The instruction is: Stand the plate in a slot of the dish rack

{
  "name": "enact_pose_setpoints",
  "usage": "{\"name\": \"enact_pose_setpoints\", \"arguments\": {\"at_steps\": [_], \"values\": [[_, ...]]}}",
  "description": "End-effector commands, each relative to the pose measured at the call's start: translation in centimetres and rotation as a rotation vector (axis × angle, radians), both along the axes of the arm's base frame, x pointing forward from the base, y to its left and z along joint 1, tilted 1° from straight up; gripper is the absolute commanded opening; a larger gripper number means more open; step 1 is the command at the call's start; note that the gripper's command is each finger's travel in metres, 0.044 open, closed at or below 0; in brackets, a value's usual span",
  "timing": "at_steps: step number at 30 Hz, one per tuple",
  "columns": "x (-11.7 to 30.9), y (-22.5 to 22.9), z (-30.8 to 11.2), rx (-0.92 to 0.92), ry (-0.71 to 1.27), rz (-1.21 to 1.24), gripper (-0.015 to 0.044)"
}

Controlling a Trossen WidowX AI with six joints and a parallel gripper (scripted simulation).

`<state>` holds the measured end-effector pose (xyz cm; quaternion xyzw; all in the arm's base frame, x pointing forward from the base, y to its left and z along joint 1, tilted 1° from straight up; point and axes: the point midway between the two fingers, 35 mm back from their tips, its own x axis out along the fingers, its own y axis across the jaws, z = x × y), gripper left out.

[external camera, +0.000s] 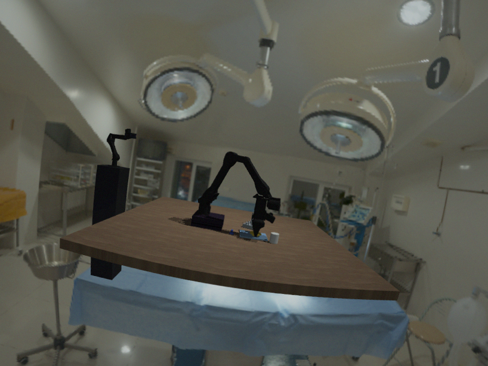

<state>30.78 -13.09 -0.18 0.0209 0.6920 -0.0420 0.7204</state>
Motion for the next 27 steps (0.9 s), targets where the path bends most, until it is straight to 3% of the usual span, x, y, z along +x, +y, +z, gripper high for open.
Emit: {"name": "enact_pose_setpoints", "arguments": {"at_steps": [1,7,18,27], "values": [[0.0,0.1,-0.1,0.005,-0.001,0.003,0.0328],[0.0,0.1,-0.1,0.005,-0.001,0.003,0.0288],[0.8,-0.2,4.1,0.004,-0.002,0.003,0.0000],[1.0,-0.5,8.8,-0.006,-0.002,-0.006,0.0000]]}}
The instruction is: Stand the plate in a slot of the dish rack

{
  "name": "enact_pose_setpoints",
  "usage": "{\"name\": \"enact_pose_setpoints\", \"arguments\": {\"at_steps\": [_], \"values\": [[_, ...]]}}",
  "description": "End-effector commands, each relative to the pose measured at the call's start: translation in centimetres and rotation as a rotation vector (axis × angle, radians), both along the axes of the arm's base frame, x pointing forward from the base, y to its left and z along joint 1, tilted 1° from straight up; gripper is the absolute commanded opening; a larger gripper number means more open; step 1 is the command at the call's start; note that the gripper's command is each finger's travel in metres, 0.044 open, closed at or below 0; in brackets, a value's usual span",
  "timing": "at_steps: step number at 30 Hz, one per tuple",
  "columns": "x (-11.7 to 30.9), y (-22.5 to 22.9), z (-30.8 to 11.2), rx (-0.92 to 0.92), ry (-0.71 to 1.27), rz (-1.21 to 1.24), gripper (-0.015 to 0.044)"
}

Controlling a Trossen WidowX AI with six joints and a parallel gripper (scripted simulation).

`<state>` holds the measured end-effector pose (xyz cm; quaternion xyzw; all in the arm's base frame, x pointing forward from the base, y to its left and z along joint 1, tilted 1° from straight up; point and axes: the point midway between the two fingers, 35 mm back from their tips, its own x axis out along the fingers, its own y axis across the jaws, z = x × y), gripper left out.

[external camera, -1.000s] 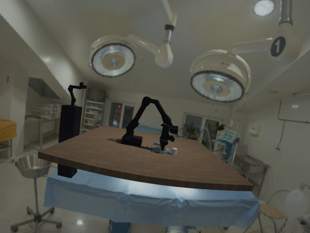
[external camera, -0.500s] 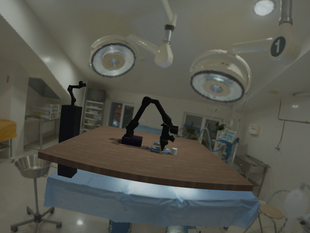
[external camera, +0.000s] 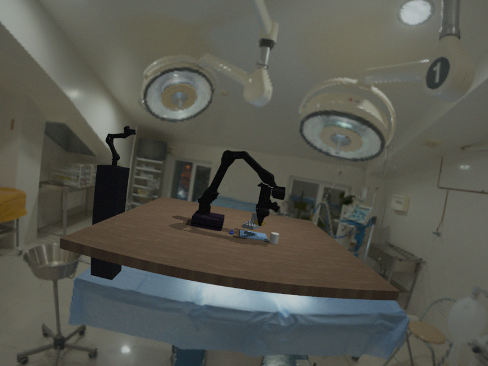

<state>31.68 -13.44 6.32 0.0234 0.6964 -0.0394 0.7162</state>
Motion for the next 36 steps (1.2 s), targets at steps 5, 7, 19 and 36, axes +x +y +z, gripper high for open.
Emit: {"name": "enact_pose_setpoints", "arguments": {"at_steps": [5,7,19,36], "values": [[0.1,-0.2,4.5,-0.012,-0.014,-0.004,0.0000],[0.1,-0.1,5.4,-0.011,-0.014,-0.003,0.0000],[-0.1,0.1,10.2,-0.005,-0.014,0.002,0.0000],[-4.4,11.1,10.5,0.016,-0.017,-0.308,0.0000]]}}
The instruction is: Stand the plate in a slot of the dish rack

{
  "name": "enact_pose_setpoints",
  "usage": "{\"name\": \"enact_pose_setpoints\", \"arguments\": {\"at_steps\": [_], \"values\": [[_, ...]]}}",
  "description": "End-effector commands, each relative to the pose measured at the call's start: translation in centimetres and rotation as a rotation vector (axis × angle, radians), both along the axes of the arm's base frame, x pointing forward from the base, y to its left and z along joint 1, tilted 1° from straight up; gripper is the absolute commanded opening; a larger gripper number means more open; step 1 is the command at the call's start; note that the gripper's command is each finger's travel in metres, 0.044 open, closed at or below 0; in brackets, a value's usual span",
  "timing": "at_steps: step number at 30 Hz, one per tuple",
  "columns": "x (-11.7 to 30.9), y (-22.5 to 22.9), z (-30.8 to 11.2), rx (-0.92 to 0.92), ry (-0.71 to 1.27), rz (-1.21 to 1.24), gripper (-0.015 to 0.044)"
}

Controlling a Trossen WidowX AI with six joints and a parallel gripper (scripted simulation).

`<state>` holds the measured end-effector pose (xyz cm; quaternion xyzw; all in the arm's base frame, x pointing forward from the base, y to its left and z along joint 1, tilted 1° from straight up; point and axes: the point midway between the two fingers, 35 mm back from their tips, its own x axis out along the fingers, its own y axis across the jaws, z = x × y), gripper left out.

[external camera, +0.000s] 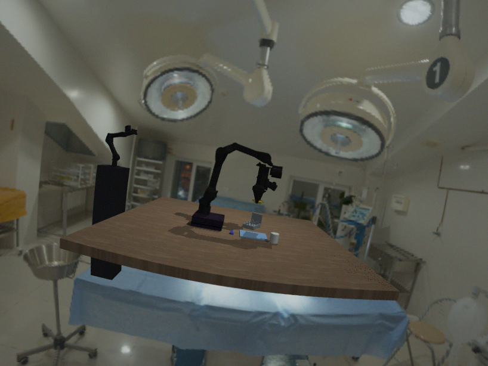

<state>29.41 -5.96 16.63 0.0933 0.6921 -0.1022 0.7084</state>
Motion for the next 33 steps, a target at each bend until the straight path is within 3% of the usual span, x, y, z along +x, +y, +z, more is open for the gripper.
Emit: {"name": "enact_pose_setpoints", "arguments": {"at_steps": [1,4,13,33], "values": [[-2.8,4.5,0.1,0.003,-0.019,-0.153,0.0000],[-4.5,6.5,-0.3,0.007,-0.018,-0.227,0.0000],[-4.6,6.6,-0.4,0.009,-0.017,-0.229,0.0000],[-4.4,7.7,-5.2,0.308,0.075,0.197,0.0000]]}}
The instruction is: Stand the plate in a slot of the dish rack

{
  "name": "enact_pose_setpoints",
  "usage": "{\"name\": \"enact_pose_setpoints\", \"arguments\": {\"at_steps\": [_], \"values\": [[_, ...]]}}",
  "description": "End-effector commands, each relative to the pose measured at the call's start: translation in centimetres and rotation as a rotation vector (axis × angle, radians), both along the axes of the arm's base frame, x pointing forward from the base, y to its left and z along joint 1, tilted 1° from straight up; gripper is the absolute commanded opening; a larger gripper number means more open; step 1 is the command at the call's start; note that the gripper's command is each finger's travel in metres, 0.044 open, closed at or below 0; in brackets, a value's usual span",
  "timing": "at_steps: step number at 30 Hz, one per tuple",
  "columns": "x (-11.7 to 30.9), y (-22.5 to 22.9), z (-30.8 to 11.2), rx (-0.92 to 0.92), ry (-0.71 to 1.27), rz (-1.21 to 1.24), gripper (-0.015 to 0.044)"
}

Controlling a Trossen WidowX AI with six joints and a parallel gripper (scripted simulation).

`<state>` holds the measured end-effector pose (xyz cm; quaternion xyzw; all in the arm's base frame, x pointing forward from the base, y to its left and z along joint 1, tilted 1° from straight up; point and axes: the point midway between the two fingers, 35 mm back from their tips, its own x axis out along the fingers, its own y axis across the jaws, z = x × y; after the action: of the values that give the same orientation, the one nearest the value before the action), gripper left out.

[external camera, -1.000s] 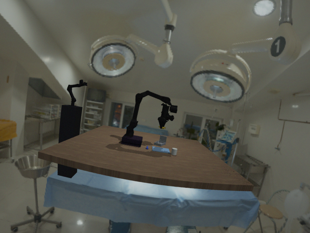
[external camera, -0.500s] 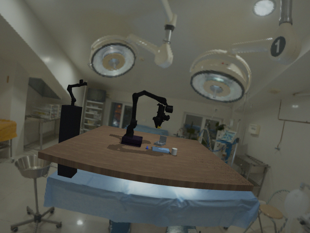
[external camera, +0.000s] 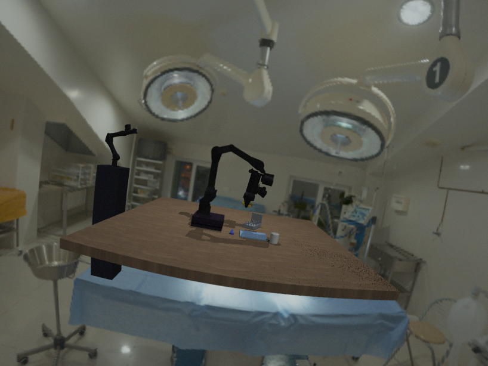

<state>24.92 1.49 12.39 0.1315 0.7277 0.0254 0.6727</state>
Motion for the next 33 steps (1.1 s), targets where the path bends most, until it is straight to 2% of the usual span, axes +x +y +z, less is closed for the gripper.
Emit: {"name": "enact_pose_setpoints", "arguments": {"at_steps": [1,17,33], "values": [[0.1,0.3,-1.1,0.082,-0.001,0.088,0.0000],[0.1,1.0,-3.9,0.373,-0.124,0.372,0.0000],[0.3,1.4,-5.7,0.617,-0.395,0.584,0.0000]]}}
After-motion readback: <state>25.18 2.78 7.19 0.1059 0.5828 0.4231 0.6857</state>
